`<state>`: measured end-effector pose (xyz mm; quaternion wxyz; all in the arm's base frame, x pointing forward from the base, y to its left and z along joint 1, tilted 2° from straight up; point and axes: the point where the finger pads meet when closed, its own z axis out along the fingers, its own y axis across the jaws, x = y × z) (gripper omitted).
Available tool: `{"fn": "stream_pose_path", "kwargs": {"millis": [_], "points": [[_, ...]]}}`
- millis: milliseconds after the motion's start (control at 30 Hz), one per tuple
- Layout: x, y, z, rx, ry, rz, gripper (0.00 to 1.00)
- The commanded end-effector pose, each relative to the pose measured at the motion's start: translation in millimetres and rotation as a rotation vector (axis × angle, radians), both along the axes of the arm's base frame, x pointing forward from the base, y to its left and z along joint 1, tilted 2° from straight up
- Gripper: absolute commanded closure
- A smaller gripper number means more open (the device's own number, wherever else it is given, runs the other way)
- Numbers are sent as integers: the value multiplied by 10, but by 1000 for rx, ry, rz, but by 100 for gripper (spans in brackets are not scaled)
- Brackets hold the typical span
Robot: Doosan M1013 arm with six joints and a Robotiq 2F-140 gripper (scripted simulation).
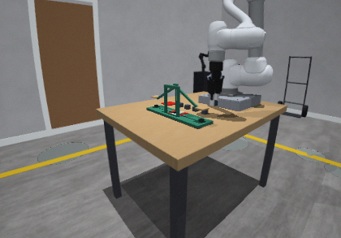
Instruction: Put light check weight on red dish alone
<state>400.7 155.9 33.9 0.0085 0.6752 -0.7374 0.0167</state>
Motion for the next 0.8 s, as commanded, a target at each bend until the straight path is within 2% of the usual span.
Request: {"fn": "stream_pose_path", "kwargs": {"millis": [0,633,700,767], "points": [[0,1,21,0,0,0,76],[-1,16,57,0,1,35,76],[-1,27,75,0,2,61,76],[-4,94,183,0,2,62,76]]}}
